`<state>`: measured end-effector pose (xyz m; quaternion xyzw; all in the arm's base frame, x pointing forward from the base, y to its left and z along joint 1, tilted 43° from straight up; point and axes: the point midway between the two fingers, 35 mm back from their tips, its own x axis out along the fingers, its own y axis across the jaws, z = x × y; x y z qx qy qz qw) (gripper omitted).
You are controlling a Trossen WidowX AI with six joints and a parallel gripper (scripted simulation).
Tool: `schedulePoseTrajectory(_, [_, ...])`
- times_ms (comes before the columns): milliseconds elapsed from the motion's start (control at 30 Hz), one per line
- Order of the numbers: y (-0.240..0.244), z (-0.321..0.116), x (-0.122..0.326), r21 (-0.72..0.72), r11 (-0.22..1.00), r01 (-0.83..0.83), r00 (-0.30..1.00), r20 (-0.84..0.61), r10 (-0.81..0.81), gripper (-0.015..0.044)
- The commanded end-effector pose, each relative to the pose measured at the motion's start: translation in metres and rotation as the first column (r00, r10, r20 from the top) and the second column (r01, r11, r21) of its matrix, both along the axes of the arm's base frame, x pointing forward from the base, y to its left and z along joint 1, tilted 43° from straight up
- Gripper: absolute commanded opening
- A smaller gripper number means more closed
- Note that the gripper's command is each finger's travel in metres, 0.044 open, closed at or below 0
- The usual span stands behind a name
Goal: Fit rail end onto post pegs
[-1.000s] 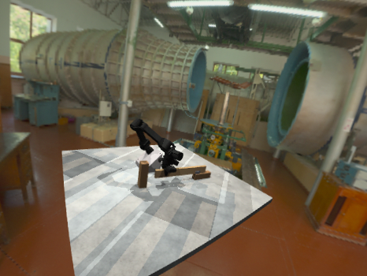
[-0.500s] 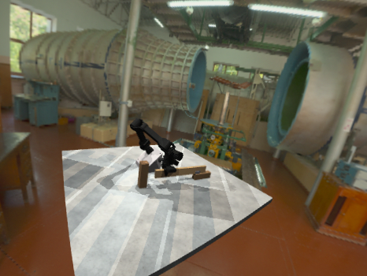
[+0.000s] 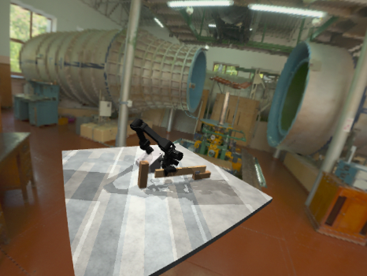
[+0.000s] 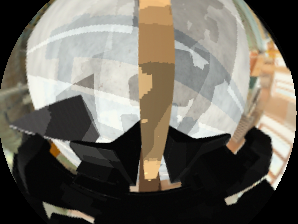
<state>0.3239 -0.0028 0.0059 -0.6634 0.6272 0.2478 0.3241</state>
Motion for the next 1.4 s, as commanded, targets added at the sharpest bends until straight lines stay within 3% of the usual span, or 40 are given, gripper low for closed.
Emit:
schedulePoseTrajectory(0, [0.0002, 0.0009, -0.0002, 0.006, 1.0, -0.003, 1.0, -0.001, 0.003, 0.0])
schedulePoseTrajectory(1367, [-0.0084, 0.0106, -0.0007, 0.005, 1.0, -0.003, 1.0, -0.001, 0.003, 0.0])
